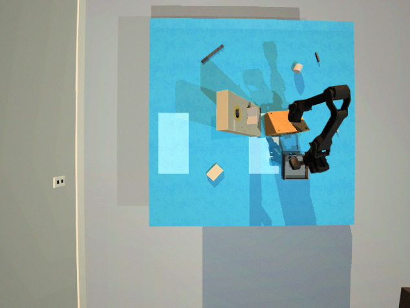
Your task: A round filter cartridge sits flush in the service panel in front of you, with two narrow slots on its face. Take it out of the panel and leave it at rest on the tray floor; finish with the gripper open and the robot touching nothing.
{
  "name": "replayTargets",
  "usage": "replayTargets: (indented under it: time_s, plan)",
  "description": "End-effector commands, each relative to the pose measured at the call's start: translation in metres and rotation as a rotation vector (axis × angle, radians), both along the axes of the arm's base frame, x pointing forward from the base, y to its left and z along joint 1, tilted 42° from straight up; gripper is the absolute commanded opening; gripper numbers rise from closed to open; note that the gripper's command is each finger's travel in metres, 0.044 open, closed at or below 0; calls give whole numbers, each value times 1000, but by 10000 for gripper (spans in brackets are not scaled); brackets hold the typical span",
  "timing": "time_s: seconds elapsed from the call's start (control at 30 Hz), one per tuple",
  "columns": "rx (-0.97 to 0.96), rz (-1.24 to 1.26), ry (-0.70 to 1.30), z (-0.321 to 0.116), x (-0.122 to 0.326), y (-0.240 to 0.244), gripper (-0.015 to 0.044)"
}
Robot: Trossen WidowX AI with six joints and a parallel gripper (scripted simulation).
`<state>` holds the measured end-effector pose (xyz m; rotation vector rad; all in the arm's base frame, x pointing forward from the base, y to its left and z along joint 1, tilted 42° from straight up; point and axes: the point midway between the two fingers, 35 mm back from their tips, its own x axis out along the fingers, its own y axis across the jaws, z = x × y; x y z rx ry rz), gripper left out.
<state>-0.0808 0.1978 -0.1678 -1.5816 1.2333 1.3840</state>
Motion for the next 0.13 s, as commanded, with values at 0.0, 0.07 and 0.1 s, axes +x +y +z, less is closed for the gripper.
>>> replayTargets:
  time_s: [0.0, 0.07, 0.1]
  plan:
    - [0, 0, 0, 0, 0, 0, 440]
    - [0, 0, 0, 0, 0, 0, 440]
    - [0, 0, 0, 0, 0, 0, 440]
